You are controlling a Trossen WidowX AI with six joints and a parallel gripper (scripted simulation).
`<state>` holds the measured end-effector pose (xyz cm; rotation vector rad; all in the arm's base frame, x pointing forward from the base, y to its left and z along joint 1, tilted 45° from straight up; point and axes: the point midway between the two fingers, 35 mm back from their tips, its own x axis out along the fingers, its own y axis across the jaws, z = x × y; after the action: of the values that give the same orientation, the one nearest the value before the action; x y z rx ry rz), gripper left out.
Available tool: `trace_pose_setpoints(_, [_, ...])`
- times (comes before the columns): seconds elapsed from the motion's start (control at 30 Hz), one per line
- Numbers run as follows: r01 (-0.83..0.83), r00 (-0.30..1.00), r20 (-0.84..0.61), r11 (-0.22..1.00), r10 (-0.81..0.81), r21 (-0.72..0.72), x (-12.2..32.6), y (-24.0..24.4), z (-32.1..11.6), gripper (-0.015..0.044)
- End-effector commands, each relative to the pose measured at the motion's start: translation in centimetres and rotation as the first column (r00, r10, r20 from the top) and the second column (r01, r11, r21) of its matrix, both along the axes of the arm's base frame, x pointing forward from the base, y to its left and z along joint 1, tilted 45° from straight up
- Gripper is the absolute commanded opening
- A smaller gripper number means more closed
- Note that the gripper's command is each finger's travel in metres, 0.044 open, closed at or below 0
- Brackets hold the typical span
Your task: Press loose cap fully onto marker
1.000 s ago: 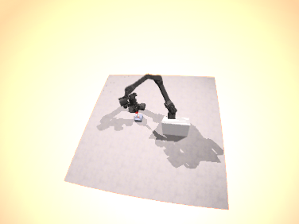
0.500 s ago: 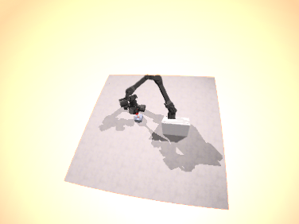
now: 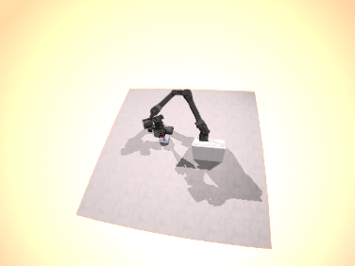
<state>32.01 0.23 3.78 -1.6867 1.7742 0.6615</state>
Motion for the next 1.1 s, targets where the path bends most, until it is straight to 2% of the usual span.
trace_pose_setpoints(0.0, [-0.007, 1.0, -0.006, 1.0, 0.007, -0.006, -0.19, -0.48, -0.47, 0.0])
trace_pose_setpoints(0.43, [-0.006, 1.0, -0.006, 1.0, 0.006, -0.007, -0.25, -0.88, -0.83, 0.0])
trace_pose_setpoints(0.97, [-0.001, 1.0, -0.003, 1.0, 0.001, -0.002, -0.19, -0.81, -0.81, 0.042])
trace_pose_setpoints(1.0, [-0.001, 1.0, -0.003, 1.0, 0.001, -0.002, -0.19, -0.81, -0.81, 0.044])
trace_pose_setpoints(1.07, [-0.001, 1.0, -0.003, 1.0, 0.001, -0.002, -0.15, -0.63, -0.65, 0.044])
